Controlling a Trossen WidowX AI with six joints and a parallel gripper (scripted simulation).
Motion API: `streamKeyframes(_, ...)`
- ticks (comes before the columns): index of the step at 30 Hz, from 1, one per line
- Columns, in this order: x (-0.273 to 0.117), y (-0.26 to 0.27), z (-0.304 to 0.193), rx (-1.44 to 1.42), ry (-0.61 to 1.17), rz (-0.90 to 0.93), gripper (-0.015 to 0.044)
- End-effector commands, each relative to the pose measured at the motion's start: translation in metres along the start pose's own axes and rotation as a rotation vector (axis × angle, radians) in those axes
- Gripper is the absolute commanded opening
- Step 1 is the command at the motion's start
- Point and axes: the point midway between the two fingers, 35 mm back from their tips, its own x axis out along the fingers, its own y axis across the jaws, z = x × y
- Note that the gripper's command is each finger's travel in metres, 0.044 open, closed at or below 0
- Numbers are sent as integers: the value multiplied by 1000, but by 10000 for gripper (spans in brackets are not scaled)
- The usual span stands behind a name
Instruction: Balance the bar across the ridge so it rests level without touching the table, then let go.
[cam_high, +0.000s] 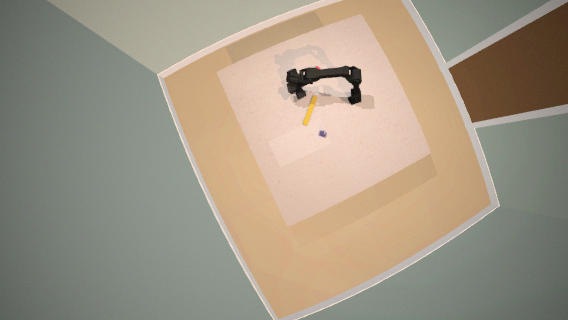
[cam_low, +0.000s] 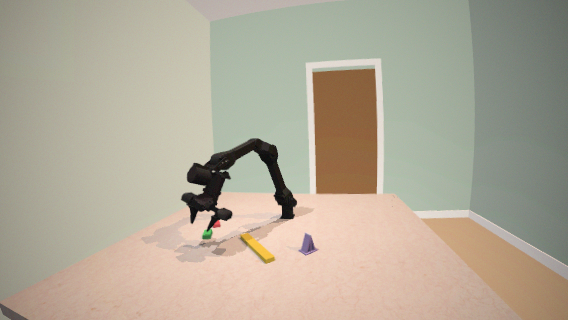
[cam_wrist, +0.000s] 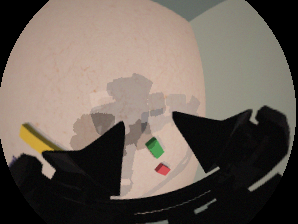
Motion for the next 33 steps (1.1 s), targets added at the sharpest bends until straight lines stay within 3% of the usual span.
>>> streamKeyframes(1, -5, 34, 1, -113, 14, 75, 315)
streamKeyframes(22, -63, 189, -16, -688, 52, 445, 315)
streamKeyframes(33, -39, 200, -21, -693, 52, 448, 315)
